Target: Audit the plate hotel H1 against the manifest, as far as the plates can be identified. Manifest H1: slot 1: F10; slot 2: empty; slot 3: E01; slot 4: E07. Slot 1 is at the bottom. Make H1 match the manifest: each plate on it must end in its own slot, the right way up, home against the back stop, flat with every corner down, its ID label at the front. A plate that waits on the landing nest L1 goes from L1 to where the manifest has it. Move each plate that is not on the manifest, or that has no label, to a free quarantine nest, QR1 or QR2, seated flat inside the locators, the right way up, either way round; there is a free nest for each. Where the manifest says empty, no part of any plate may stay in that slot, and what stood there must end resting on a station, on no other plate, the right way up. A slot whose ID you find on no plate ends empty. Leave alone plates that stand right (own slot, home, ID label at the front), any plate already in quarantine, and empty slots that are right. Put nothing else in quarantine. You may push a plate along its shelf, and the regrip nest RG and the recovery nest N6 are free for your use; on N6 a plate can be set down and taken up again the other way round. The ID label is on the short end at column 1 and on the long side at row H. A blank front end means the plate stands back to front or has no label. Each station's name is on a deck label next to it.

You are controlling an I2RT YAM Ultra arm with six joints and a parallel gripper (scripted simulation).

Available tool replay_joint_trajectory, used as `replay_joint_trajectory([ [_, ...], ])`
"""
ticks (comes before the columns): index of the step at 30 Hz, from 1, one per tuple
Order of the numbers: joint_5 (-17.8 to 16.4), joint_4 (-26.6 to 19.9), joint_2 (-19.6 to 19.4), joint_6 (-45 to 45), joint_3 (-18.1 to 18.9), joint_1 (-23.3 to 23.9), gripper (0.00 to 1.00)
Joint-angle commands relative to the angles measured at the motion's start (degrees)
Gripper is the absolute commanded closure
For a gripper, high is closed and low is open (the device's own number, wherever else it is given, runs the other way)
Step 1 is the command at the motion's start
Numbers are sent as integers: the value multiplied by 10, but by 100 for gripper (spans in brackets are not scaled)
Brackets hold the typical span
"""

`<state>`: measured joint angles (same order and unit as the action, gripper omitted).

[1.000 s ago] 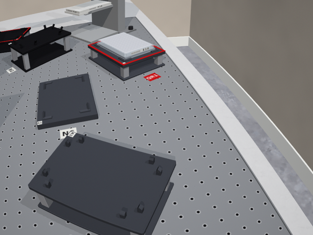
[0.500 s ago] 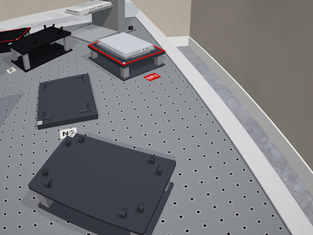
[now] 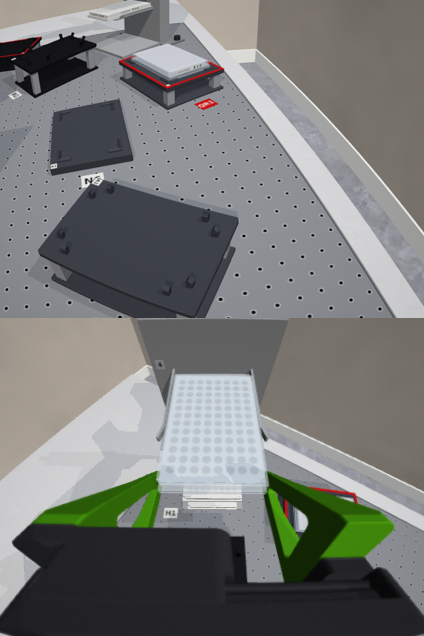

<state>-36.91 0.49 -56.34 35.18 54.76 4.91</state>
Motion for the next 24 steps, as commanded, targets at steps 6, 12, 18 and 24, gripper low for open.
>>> replay_joint_trajectory([
  [6, -7, -4, 26, 0, -14, 13, 14],
  [12, -15, -8, 43, 0, -27, 21, 14],
  [18, -21, -11, 55, 0, -36, 27, 14],
  [24, -30, -17, 73, -1, -49, 36, 14],
])
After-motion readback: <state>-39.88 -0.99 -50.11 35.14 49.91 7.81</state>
